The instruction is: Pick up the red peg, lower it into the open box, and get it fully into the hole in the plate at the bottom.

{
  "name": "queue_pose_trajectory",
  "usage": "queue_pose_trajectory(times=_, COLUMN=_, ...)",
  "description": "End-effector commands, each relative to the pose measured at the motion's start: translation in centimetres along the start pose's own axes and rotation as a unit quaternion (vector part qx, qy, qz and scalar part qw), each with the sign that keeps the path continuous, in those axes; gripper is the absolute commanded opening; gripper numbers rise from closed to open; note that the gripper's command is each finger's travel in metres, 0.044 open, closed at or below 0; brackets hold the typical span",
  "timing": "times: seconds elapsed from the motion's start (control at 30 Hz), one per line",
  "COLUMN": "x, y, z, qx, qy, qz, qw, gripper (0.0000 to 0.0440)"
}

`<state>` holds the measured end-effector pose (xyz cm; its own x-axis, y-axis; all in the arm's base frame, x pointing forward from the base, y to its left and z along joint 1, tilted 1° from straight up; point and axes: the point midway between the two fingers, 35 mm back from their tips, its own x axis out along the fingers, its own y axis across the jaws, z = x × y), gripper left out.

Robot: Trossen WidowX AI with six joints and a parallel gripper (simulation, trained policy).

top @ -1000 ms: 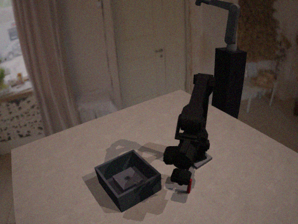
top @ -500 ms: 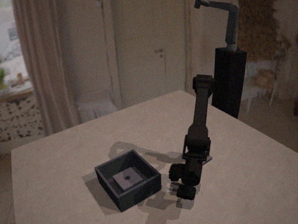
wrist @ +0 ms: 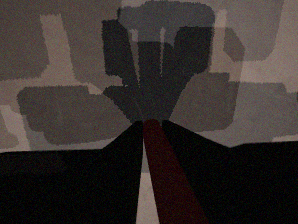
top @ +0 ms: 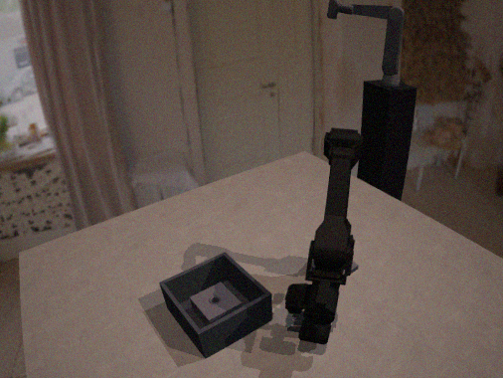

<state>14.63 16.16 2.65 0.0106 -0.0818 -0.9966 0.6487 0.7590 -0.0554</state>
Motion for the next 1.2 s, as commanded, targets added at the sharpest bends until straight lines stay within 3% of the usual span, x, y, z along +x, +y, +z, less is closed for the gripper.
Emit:
queue_pose_trajectory(times=0.0, x=-0.4, y=0.6, z=0.2, qx=-0.006, qy=-0.005, qz=0.001, qw=1.000, gripper=0.0000)
queue_pose_trajectory(times=0.6, x=-9.3, y=2.2, z=4.1, qx=0.022, qy=-0.063, qz=0.061, qw=0.996, gripper=0.0000)
queue_pose_trajectory(times=1.17, x=-12.1, y=3.0, z=11.9, qx=0.126, qy=-0.119, qz=0.084, qw=0.981, gripper=0.0000)
